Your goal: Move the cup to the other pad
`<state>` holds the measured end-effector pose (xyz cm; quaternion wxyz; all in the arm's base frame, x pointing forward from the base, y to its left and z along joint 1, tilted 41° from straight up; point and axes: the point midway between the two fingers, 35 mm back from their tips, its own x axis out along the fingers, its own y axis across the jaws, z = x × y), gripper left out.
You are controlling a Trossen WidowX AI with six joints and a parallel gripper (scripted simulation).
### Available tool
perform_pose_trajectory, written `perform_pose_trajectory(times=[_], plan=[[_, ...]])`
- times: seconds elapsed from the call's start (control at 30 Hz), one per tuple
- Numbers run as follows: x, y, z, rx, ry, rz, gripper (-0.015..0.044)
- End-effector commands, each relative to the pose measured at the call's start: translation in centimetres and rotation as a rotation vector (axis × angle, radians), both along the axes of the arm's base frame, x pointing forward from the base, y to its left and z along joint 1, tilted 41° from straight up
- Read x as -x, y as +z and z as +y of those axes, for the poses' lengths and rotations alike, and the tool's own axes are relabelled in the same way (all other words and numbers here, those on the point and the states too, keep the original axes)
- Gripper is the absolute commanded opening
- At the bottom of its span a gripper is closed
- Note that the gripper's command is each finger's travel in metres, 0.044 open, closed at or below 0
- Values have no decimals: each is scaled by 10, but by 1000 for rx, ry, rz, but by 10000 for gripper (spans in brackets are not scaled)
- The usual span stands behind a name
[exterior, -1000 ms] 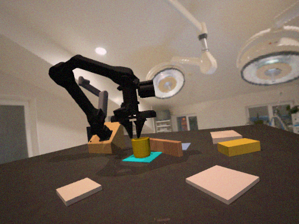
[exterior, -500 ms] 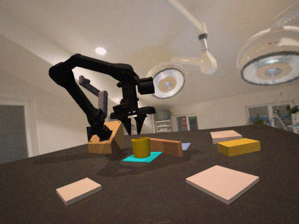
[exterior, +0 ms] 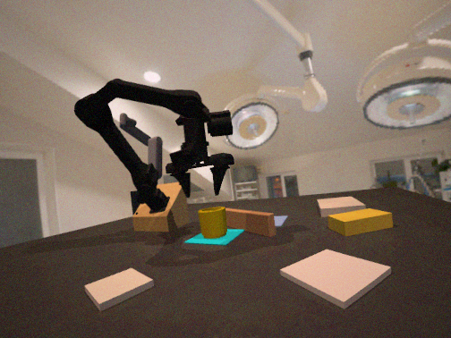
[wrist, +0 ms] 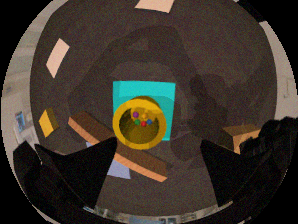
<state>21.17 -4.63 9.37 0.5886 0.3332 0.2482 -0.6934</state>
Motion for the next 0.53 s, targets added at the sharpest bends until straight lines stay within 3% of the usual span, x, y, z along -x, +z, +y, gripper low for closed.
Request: perform_pose_trajectory(times=[0.0, 0.5], plan=[[-3, 10, 9, -7, -5, -4, 440], [-5, 31, 26, -4, -1, -8, 440]])
